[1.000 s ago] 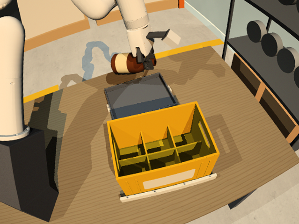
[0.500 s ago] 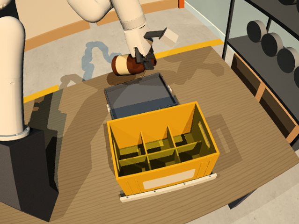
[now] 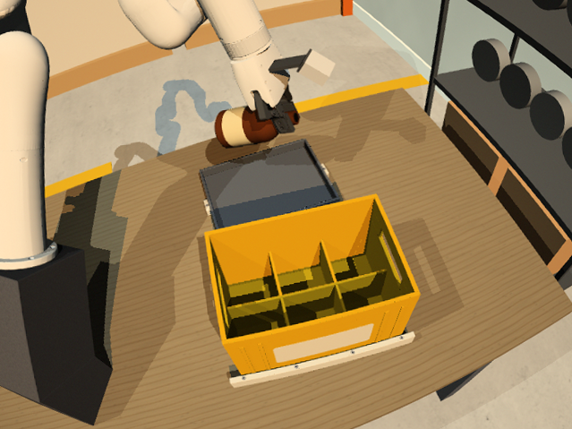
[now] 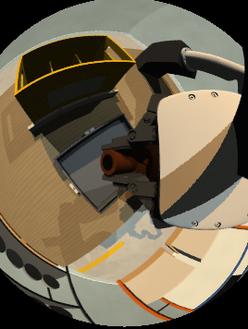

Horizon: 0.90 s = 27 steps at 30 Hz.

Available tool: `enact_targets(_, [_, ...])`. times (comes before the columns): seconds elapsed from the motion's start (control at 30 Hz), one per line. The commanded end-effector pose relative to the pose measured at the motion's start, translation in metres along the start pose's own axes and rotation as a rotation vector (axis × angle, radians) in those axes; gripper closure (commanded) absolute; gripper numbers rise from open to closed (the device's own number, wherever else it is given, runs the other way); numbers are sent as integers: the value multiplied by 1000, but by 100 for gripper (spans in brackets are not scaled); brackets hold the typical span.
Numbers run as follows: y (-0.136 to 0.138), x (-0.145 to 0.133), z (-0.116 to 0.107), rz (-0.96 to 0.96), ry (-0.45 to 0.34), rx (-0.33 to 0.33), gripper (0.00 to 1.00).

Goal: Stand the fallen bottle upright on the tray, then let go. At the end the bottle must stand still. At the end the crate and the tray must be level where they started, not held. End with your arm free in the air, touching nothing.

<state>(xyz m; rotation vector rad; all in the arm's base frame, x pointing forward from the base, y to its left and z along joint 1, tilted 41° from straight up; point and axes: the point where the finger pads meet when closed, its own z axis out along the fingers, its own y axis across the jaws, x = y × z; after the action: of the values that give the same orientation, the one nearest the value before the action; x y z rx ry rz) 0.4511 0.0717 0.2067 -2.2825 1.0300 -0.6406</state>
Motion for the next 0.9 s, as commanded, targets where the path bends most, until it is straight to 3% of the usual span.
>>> enact_targets(0.0, [-1,1,-1,0,16,3,100])
enact_targets(0.87, [-1,1,-1,0,25,3,100])
